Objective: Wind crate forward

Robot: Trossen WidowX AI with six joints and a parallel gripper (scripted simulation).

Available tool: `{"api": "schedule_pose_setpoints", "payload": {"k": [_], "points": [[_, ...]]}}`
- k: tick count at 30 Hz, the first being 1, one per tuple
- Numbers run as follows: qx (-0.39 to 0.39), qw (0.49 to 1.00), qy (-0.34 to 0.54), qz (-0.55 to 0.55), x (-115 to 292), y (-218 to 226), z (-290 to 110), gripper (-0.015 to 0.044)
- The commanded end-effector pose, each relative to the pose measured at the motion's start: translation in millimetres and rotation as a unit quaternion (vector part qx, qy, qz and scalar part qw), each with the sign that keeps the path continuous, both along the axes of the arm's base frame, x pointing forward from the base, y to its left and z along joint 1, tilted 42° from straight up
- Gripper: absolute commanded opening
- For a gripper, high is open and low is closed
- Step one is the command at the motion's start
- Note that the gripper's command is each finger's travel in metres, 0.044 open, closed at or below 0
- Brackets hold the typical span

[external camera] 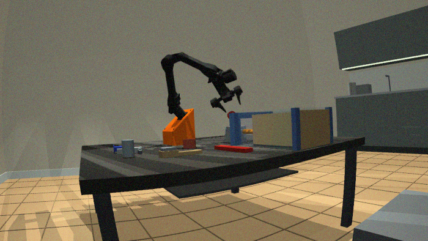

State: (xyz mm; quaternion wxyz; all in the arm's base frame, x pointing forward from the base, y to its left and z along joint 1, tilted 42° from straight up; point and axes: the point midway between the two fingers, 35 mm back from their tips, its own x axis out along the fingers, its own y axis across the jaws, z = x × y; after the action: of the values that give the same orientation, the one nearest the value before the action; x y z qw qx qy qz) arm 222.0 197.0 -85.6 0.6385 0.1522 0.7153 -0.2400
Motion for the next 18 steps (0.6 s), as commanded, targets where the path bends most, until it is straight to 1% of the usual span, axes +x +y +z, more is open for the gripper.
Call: {"api": "schedule_pose_setpoints", "payload": {"k": [1, 5, 7, 18], "points": [[-0.170, 0.985, -0.029, -0.027, -5.7, 18.3, 2.0, 0.0440], [-0.274, 0.957, -0.089, -0.029, -9.3, 34.2, 12.6, 0.0440], [-0.304, 0.946, -0.114, -0.027, -10.7, 40.3, 17.1, 0.0440], [-0.307, 0.944, -0.117, -0.026, -10.9, 41.1, 17.7, 0.0440]]}}
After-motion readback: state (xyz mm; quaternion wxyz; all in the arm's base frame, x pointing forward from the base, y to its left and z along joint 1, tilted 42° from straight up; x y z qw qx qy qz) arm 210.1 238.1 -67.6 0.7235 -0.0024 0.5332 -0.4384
